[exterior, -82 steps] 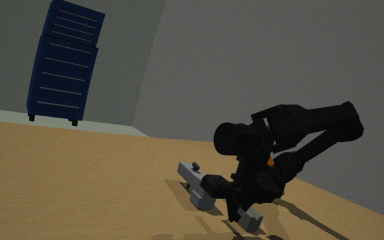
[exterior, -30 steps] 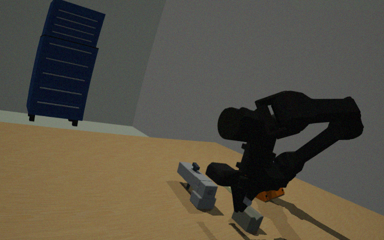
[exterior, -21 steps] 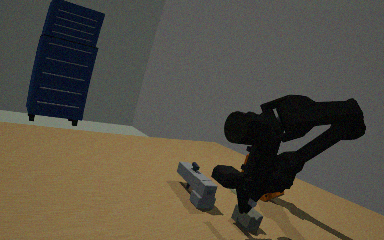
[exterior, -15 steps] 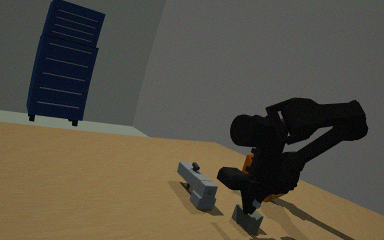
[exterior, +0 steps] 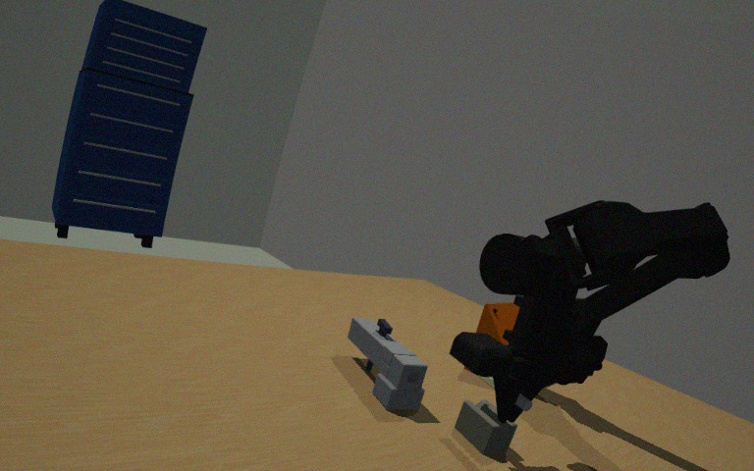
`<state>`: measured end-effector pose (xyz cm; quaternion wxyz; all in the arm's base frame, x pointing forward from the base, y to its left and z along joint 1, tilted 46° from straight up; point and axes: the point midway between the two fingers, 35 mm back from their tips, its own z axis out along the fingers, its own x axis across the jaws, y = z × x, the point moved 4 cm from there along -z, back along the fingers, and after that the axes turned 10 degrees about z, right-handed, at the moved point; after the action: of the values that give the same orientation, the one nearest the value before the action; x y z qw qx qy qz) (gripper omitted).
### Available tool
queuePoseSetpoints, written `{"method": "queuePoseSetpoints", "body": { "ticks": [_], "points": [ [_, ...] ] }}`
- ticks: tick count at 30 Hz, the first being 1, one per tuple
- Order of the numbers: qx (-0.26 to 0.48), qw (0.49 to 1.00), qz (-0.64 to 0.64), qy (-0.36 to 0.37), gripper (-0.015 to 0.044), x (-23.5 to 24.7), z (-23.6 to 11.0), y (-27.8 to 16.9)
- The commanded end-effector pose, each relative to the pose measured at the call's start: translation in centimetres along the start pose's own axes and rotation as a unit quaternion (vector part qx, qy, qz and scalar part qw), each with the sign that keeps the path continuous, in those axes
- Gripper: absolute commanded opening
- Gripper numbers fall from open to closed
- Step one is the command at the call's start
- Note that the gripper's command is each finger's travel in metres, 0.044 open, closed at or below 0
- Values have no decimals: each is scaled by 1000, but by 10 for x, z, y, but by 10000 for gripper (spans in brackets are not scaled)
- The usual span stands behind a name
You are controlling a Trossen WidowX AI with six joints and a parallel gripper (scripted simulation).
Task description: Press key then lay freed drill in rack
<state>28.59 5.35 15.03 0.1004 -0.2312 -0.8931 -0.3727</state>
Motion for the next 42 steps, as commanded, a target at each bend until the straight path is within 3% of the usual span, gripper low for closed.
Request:
{"method": "queuePoseSetpoints", "body": {
  "ticks": [1,42],
  "points": [
    [-2,1000,0,-2,0,7,-2,1],
    [-3,1000,-1,-2,0,15,45,5]
  ]
}}
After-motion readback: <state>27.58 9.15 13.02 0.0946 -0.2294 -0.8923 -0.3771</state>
